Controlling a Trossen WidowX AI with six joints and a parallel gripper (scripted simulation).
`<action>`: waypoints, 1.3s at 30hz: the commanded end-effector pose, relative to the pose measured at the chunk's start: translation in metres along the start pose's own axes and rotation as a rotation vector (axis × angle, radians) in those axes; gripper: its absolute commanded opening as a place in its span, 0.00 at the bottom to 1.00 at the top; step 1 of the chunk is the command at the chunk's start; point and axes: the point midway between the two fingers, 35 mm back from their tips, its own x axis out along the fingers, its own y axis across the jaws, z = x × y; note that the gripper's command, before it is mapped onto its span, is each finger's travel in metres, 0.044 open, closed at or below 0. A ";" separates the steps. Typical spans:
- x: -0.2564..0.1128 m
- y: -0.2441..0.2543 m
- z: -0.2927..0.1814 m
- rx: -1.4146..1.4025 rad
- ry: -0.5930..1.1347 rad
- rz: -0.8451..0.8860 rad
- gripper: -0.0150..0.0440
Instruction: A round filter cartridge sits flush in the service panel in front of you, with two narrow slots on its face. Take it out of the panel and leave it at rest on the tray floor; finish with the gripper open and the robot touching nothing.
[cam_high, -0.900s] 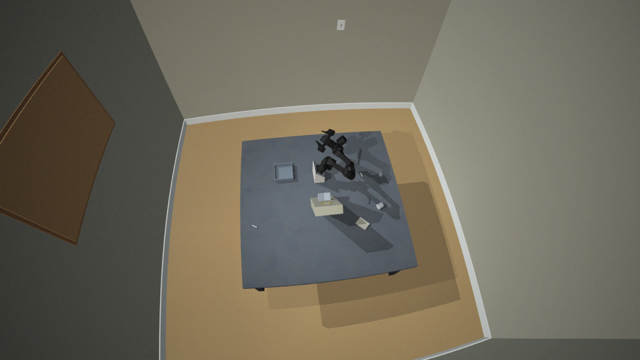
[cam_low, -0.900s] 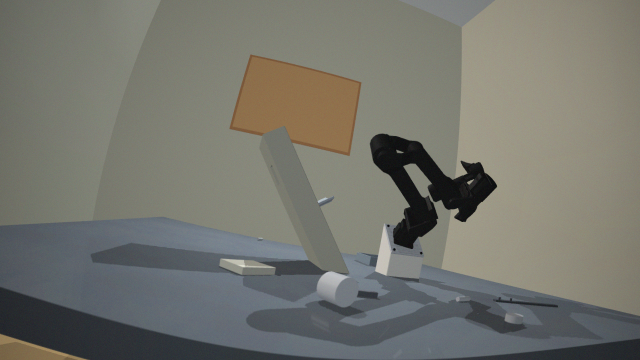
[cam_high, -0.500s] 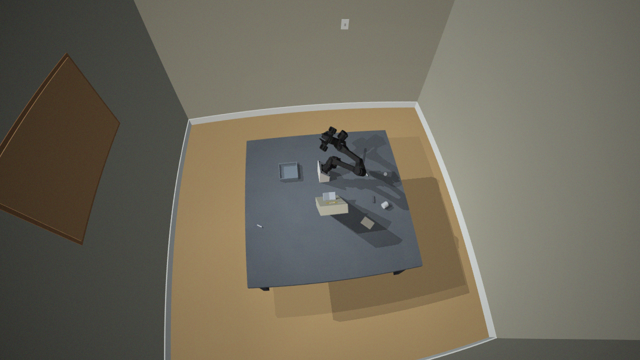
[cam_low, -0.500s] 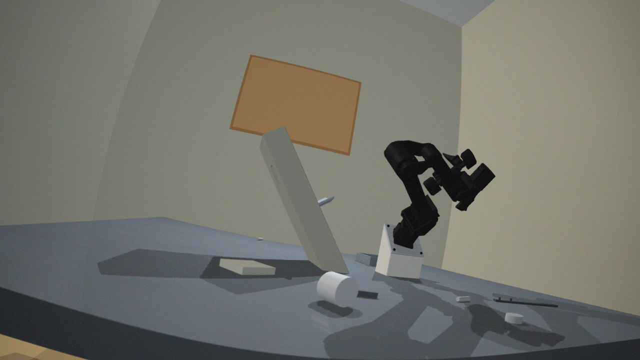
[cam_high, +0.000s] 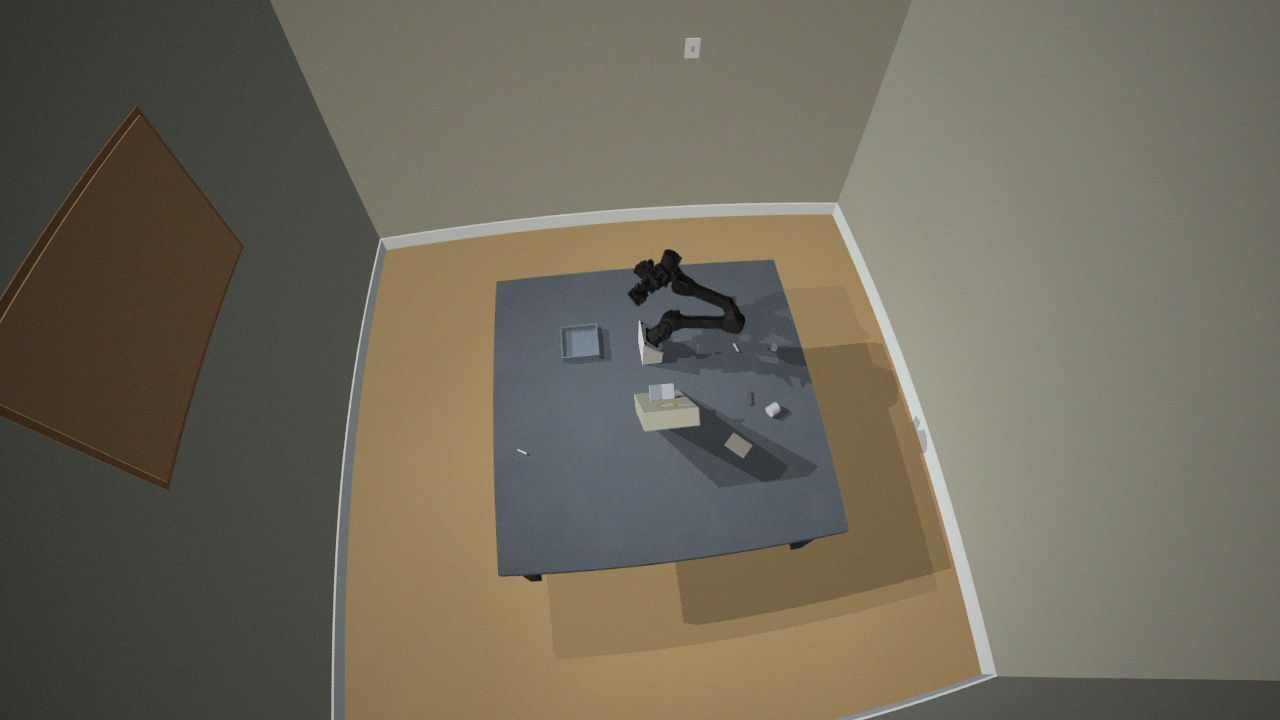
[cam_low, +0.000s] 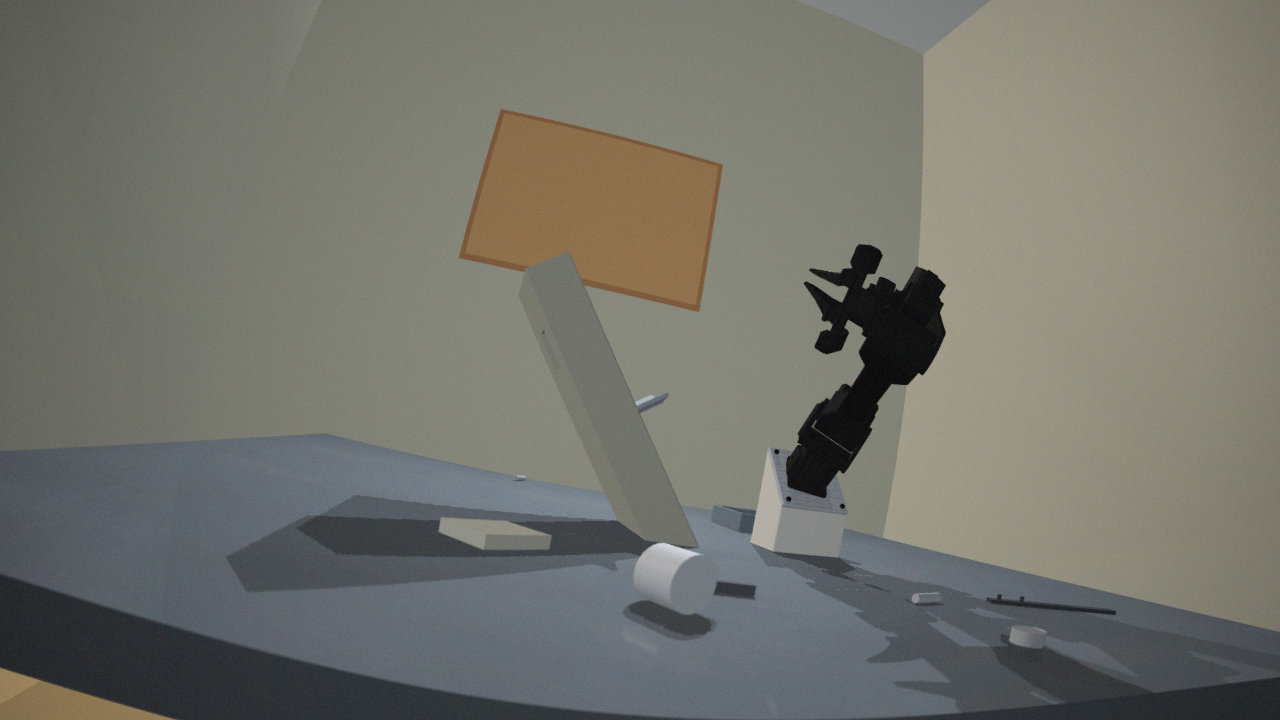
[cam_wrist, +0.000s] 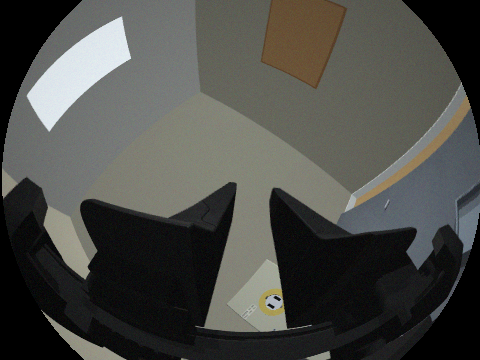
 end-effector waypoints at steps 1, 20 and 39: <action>0.031 -0.003 -0.022 -0.143 0.149 -0.047 0.43; 0.116 -0.051 -0.216 -0.888 1.054 0.007 0.43; 0.107 -0.074 -0.289 -1.108 1.360 0.164 0.43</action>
